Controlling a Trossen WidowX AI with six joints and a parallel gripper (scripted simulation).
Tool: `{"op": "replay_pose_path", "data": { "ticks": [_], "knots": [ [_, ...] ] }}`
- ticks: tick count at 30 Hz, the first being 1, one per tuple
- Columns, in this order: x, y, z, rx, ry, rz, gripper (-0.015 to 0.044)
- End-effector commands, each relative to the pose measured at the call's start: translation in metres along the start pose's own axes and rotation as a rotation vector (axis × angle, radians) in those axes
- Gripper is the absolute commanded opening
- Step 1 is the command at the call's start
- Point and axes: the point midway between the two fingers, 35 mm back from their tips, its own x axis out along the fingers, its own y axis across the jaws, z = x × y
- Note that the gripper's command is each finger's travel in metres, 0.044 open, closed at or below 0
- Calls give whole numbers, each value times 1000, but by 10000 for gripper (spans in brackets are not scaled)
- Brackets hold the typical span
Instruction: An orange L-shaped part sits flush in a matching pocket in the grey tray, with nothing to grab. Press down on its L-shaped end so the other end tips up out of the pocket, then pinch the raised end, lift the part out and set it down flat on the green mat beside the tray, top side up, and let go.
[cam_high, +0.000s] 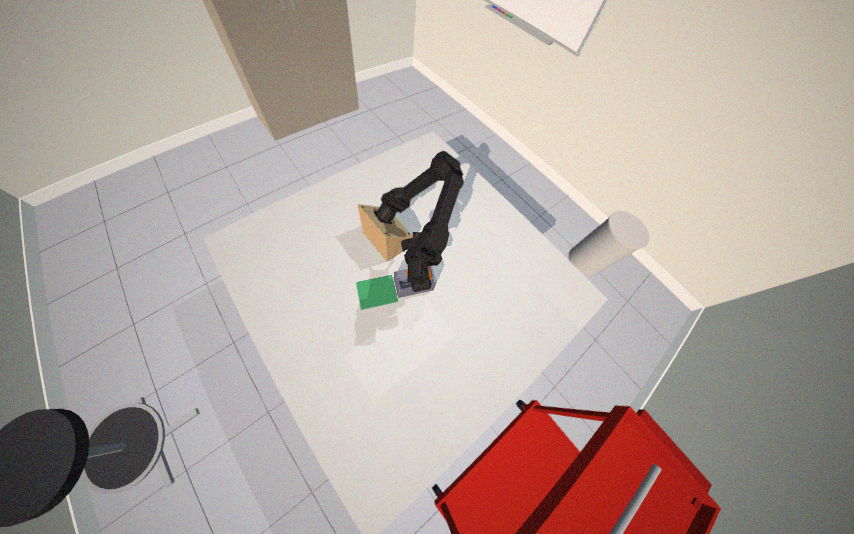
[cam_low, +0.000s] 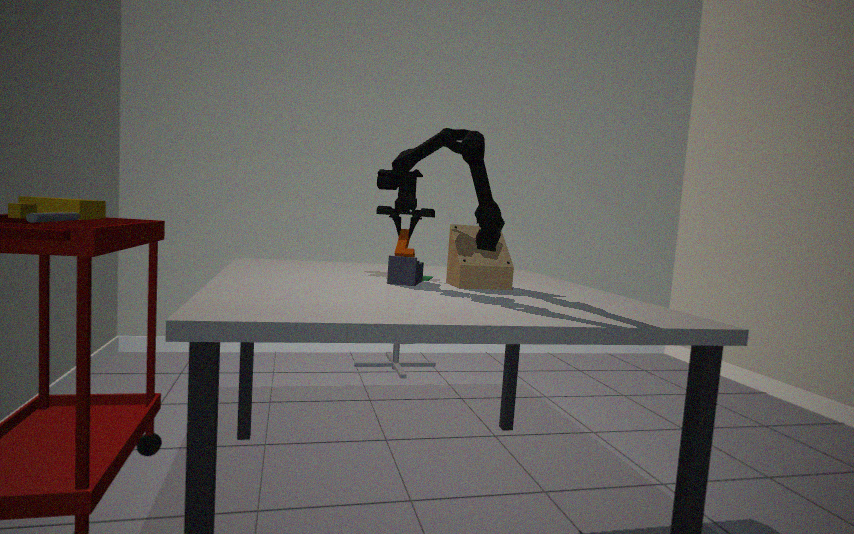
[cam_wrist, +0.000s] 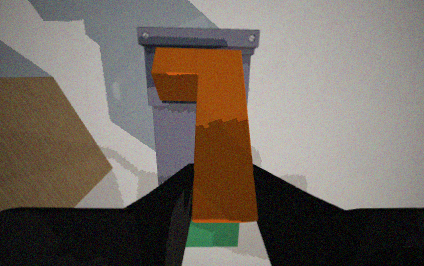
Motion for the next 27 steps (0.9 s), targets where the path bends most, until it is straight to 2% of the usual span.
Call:
{"op": "replay_pose_path", "data": {
  "ticks": [1, 11, 27],
  "knots": [
    [-9, 0, 0, -10, 6, -4, 0],
    [-11, 0, -3, -10, 6, -4, 0],
    [-9, 5, -77, -9, 10, -5, 0]
  ]
}}
